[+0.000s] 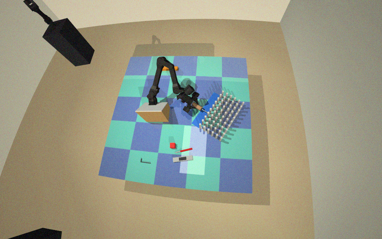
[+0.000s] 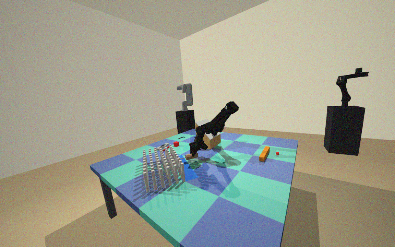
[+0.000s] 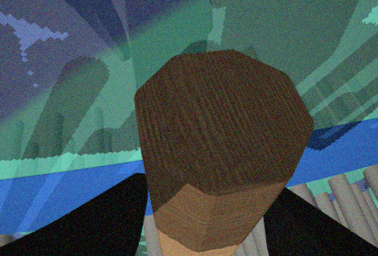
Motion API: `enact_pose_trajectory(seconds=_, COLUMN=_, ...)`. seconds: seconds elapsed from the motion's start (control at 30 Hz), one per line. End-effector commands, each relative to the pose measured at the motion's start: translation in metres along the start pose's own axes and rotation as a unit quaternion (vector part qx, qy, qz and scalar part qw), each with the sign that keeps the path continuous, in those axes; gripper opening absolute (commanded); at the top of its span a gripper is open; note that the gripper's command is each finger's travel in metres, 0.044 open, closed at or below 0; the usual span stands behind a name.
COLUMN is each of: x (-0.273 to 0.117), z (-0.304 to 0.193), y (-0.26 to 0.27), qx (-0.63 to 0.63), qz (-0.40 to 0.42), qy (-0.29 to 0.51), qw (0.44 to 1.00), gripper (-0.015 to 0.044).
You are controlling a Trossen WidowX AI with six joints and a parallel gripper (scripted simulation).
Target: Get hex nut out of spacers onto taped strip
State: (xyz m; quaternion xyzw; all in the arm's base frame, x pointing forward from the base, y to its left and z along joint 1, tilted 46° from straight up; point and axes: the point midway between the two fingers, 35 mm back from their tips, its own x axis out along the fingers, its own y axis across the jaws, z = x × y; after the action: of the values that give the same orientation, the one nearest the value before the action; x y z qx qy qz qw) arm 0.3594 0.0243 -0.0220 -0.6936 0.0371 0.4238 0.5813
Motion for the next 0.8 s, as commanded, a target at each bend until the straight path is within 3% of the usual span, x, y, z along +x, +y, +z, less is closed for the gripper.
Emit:
enact_pose_trajectory(seconds=0.0, x=0.002, z=-0.004, y=-0.001, qx=-0.003, qz=-0.002, qy=0.001, qw=1.000, gripper=0.0000)
enact_pose_trajectory(seconds=0.77, x=0.010, z=-0.017, y=0.000, qx=-0.003, qz=-0.002, qy=0.002, qw=1.000, gripper=0.0000)
